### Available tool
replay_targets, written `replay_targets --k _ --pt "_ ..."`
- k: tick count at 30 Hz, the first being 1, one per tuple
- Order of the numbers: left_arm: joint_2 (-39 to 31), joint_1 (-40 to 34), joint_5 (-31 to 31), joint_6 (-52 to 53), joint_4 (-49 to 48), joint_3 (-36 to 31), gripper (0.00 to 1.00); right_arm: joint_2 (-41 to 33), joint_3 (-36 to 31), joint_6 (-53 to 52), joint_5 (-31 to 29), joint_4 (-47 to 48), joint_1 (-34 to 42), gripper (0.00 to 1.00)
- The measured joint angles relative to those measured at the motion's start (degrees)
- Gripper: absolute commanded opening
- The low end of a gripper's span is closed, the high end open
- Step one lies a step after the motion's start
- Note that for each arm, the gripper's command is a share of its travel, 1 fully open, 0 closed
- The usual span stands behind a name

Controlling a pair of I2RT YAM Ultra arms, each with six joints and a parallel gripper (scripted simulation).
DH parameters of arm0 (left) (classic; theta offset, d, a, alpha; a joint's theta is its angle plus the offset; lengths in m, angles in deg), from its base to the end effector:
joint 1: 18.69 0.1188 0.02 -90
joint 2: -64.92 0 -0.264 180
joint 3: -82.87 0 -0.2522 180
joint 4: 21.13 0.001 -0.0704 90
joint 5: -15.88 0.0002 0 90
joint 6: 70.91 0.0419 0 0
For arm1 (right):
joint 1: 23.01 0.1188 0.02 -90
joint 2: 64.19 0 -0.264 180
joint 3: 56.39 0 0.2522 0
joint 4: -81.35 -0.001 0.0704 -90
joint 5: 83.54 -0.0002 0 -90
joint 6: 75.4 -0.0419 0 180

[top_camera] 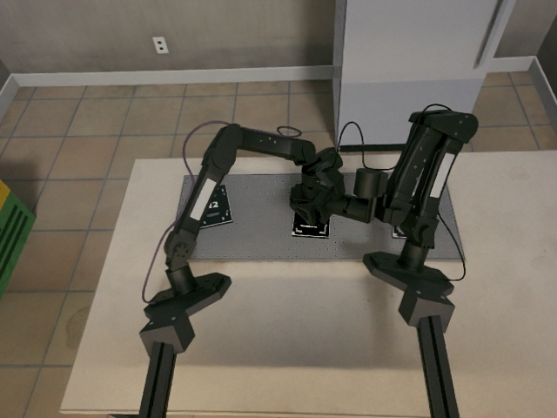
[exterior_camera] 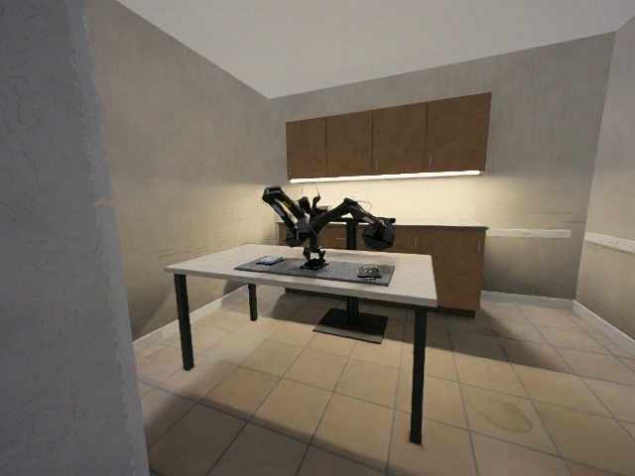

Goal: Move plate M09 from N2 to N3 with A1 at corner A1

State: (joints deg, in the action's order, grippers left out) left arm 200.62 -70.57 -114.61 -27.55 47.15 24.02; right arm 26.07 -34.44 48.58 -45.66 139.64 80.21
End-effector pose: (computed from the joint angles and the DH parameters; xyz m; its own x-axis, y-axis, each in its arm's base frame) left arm 0.3096 -0.3489 0.1383 -0.8192 0.1482 -0.5541 -0.0689 0.9336 0.3516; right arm -0.0166 0.2108 0.1315 0.4664 -0.4849 -0.7398 -0.6208 0.4163 -0.6643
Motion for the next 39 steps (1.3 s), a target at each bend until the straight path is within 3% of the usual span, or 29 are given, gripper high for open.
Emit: replay_targets --k 39 --pt "-0.57 -1.22 -0.02 -0.46 -2.03 -1.01 0.8 0.0 0.0 0.0 0.0 0.0 0.0 1.0"
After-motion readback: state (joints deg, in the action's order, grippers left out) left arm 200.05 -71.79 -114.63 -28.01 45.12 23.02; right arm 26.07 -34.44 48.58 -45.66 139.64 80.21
